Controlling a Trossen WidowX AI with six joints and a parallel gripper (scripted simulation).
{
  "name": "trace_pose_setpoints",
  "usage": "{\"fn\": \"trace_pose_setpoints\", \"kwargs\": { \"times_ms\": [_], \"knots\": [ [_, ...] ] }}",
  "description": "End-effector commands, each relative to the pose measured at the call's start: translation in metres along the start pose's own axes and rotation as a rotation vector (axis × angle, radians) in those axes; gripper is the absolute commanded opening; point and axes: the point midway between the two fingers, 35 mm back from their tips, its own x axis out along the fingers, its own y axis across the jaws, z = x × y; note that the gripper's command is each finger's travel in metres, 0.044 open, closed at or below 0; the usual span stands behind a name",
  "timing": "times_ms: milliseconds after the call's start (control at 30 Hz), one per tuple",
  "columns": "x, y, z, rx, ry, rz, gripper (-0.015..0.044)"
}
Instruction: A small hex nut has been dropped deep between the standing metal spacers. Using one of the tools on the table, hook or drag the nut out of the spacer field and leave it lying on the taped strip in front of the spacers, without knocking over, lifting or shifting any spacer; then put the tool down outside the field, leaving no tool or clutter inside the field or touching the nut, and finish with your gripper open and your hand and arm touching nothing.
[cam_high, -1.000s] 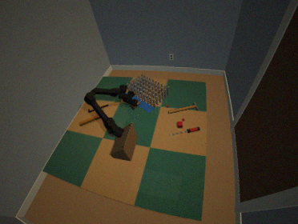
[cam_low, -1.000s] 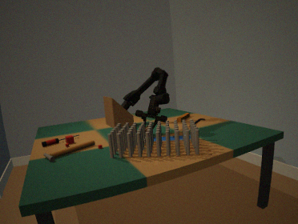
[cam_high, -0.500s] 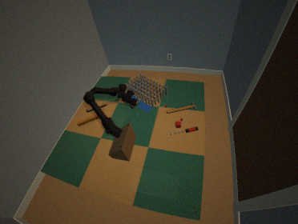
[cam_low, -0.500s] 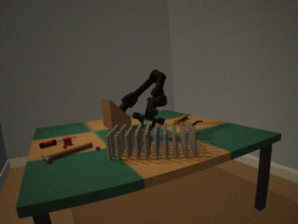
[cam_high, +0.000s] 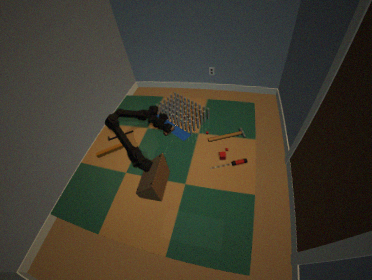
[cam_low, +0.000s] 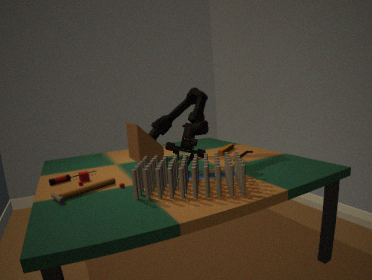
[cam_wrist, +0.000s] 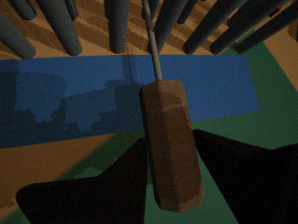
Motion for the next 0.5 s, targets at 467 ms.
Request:
{"fn": "trace_pose_setpoints", "kwargs": {
  "times_ms": [467],
  "knots": [
    [0.0052,0.0039,-0.0063,0.007,-0.003,-0.001,0.0]
  ]
}}
